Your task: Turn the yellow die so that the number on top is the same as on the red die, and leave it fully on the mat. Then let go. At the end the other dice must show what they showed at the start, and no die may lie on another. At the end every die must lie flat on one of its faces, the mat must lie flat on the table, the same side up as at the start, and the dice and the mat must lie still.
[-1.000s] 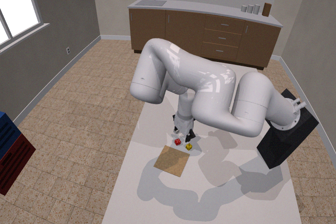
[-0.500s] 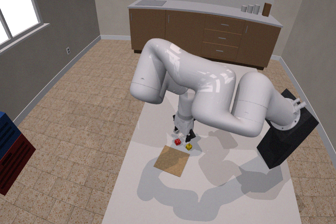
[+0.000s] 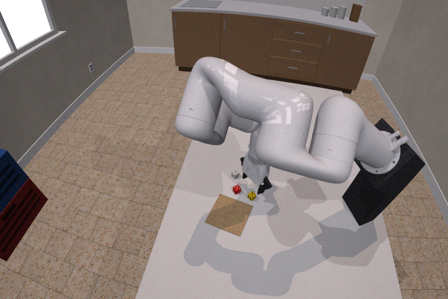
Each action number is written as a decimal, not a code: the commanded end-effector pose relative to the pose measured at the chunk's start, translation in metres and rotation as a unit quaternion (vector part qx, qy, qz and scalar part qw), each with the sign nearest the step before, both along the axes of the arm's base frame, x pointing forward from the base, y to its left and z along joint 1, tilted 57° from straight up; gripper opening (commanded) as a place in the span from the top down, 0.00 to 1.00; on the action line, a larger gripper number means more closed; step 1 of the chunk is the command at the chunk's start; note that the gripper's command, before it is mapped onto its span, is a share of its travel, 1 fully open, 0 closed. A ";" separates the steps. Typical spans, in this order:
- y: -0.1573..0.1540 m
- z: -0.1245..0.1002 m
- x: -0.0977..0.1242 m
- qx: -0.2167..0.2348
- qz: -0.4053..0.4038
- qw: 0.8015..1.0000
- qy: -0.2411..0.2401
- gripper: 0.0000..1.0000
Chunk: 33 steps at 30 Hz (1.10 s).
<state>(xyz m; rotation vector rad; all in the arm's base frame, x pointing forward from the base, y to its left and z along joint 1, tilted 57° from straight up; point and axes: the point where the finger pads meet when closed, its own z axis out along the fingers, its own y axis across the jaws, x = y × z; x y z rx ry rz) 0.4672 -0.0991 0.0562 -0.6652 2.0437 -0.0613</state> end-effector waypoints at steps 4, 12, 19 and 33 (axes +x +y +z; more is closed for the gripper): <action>0.012 -0.013 -0.012 -0.001 -0.002 1.000 -0.003 0.00; 0.012 -0.013 -0.012 -0.001 -0.002 1.000 -0.003 0.00; 0.012 -0.013 -0.012 -0.001 -0.002 1.000 -0.003 0.00; 0.012 -0.013 -0.012 -0.001 -0.002 1.000 -0.003 0.00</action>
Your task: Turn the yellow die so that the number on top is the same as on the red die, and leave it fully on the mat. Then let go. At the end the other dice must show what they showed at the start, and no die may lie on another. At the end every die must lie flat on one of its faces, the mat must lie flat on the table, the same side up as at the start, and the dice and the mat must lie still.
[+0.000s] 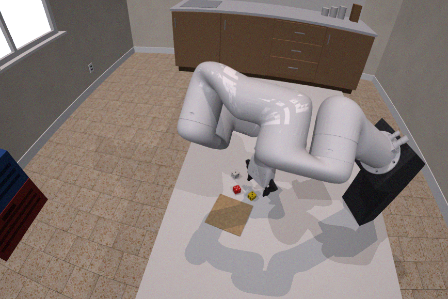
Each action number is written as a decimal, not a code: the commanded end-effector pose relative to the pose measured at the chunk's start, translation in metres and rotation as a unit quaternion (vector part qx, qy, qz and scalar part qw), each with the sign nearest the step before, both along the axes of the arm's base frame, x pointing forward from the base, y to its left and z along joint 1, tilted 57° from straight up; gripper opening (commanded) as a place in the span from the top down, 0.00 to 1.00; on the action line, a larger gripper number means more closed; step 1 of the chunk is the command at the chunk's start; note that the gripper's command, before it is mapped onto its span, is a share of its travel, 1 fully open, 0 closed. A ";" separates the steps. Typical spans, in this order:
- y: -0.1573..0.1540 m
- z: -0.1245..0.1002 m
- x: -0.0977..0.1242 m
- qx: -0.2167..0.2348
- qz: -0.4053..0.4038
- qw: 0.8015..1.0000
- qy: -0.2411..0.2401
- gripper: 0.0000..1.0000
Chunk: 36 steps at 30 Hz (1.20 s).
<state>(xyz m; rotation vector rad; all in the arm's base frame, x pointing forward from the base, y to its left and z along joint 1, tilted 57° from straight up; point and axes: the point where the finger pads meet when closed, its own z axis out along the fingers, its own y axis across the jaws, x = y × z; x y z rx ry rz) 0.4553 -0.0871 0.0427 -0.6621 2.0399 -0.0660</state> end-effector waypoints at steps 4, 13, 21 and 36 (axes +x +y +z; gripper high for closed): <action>0.000 0.000 0.000 0.000 0.000 1.000 0.000 0.00; 0.000 0.000 0.000 0.000 0.000 1.000 0.000 0.00; -0.008 0.020 -0.030 0.000 0.000 1.000 0.000 0.00; -0.023 0.057 -0.085 0.000 0.000 1.000 0.000 0.00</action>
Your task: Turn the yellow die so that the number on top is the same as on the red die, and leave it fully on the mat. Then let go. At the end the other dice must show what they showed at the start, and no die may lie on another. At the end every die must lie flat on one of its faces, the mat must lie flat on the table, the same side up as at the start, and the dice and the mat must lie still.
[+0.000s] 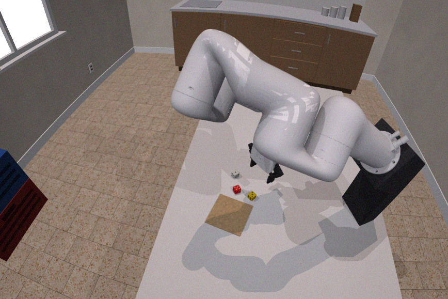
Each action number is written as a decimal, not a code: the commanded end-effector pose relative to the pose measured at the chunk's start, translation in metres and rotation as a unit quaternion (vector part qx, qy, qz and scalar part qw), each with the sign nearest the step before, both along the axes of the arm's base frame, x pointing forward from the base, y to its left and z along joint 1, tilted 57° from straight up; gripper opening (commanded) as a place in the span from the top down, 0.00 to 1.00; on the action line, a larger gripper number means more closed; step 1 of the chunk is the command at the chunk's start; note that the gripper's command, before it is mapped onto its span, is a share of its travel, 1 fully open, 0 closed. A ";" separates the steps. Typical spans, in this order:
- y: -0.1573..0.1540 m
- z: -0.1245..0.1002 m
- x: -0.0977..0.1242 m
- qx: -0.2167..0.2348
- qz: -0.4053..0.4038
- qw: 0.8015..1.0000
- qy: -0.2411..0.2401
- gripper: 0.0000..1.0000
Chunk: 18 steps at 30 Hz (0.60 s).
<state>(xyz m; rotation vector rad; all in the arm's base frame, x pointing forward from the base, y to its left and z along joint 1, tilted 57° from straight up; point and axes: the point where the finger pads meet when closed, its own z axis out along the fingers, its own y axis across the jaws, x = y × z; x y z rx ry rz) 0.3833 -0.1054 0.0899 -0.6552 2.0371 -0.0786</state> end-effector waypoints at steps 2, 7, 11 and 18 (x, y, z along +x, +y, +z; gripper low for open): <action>-0.004 0.010 -0.013 0.003 0.004 1.000 0.003 0.00; -0.004 0.010 -0.013 0.003 0.004 1.000 0.003 0.00; -0.004 0.010 -0.013 0.002 0.004 1.000 0.003 0.00; 0.016 0.029 0.002 -0.023 0.021 1.000 -0.003 0.00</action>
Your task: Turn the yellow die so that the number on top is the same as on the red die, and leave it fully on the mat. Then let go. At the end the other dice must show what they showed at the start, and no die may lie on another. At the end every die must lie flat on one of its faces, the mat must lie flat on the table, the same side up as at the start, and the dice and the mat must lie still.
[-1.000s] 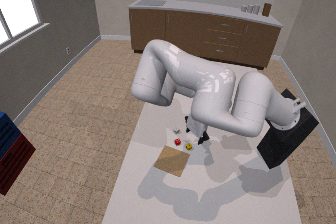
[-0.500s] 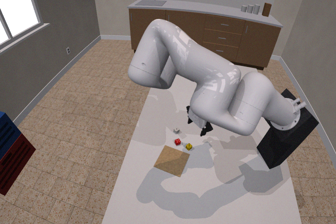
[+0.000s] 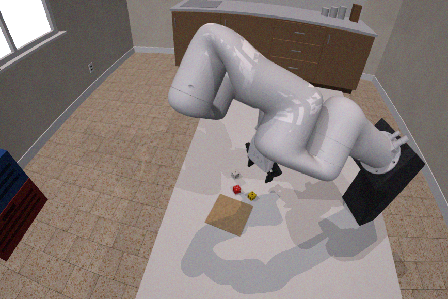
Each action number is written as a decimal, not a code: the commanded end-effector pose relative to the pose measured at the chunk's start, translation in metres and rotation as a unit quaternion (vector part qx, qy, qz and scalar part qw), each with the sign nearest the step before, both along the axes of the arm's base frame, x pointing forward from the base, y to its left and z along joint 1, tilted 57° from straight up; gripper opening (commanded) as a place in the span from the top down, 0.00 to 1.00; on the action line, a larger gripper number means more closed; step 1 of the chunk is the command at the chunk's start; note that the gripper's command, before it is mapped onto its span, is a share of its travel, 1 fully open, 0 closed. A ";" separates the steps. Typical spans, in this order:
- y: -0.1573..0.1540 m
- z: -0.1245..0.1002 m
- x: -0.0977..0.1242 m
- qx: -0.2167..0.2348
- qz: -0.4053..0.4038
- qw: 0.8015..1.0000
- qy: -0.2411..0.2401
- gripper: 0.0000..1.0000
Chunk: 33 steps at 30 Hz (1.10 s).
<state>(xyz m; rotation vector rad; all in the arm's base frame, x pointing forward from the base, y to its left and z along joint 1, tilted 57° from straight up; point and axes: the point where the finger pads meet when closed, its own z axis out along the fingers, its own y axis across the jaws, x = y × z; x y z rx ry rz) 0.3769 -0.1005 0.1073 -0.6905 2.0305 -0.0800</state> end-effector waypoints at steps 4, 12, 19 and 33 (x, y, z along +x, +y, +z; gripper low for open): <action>0.012 0.011 0.009 -0.015 0.009 1.000 -0.004 0.00; 0.012 0.011 0.009 -0.015 0.009 1.000 -0.004 0.00; 0.013 0.007 0.018 -0.014 0.009 1.000 -0.005 0.00; 0.022 -0.016 0.049 -0.015 0.009 1.000 -0.004 0.58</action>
